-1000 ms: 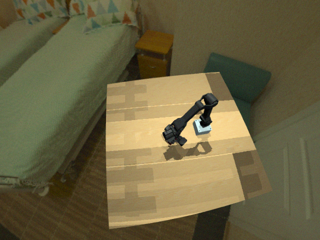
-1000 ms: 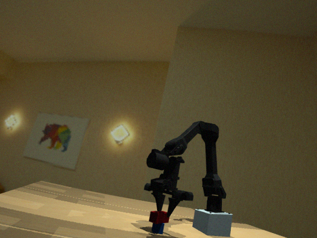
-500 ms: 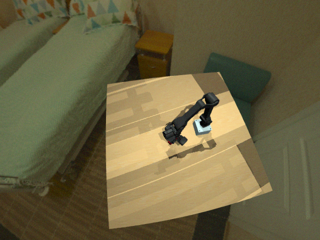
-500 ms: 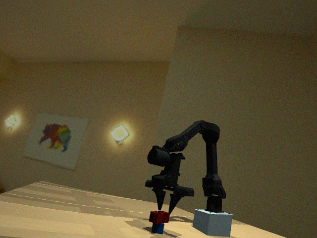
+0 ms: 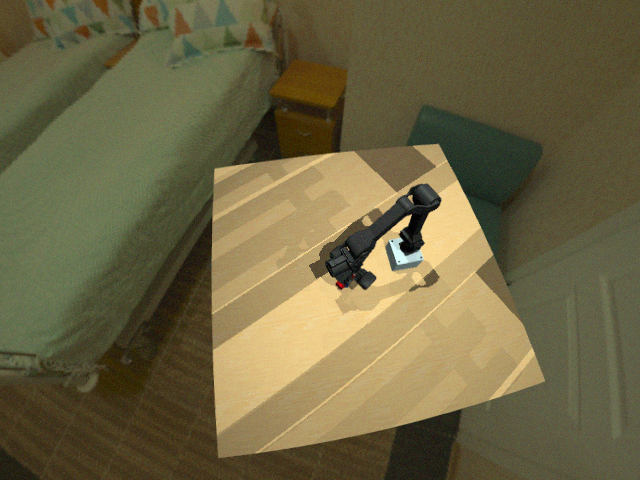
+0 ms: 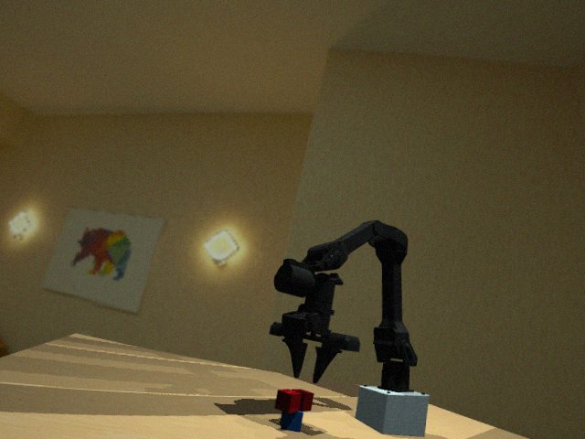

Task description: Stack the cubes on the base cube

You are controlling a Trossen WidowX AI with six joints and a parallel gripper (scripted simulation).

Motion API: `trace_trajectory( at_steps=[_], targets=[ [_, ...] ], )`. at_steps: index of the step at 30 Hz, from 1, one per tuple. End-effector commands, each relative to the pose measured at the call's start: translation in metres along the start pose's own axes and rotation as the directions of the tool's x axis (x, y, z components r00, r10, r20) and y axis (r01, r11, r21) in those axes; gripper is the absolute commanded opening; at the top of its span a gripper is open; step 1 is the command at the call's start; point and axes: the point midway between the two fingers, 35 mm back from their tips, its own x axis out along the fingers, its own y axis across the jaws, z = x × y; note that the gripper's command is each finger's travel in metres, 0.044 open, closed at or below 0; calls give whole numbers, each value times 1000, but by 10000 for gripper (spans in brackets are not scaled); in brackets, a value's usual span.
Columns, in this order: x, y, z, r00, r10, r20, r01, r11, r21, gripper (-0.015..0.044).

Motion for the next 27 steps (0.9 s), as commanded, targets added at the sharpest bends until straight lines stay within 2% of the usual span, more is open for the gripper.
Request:
trace_trajectory(
  at_steps=[1,22,27],
  targets=[
    [-8,-1,1,1000,-3,9,3,1000,6,205],
    [-30,0,1,1000,-3,9,3,1000,6,205],
    [-35,0,1,1000,-1,4,1,1000,0,336]
  ],
)
